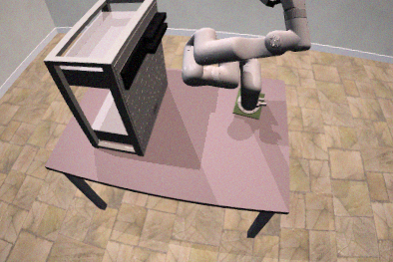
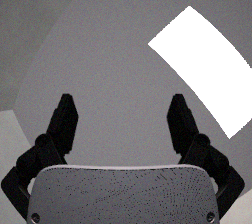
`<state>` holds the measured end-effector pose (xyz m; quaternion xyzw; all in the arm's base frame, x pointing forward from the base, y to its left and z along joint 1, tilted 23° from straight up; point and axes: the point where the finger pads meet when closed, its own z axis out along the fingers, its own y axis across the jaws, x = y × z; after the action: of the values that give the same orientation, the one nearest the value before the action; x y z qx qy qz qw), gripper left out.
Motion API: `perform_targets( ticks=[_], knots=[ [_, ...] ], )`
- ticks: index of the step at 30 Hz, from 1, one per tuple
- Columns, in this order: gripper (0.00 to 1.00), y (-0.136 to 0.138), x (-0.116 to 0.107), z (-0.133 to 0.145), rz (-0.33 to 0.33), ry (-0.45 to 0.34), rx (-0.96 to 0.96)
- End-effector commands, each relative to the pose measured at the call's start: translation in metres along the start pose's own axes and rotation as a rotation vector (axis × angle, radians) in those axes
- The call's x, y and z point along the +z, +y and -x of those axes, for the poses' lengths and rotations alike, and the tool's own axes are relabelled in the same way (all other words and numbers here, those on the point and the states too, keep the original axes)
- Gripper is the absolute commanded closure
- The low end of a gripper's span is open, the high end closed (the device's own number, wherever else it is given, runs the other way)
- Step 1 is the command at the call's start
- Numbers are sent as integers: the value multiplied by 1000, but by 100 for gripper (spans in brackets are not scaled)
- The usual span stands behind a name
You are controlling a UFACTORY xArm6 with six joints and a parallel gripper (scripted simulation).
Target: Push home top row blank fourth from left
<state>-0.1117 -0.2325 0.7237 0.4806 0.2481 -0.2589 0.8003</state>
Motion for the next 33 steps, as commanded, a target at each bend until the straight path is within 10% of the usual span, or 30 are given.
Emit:
perform_targets(
  ticks=[1,33],
  knots=[
    [0,-6,6,-27,25,72,91],
    [0,-9,-2,-193,104,551,619]
  ],
)
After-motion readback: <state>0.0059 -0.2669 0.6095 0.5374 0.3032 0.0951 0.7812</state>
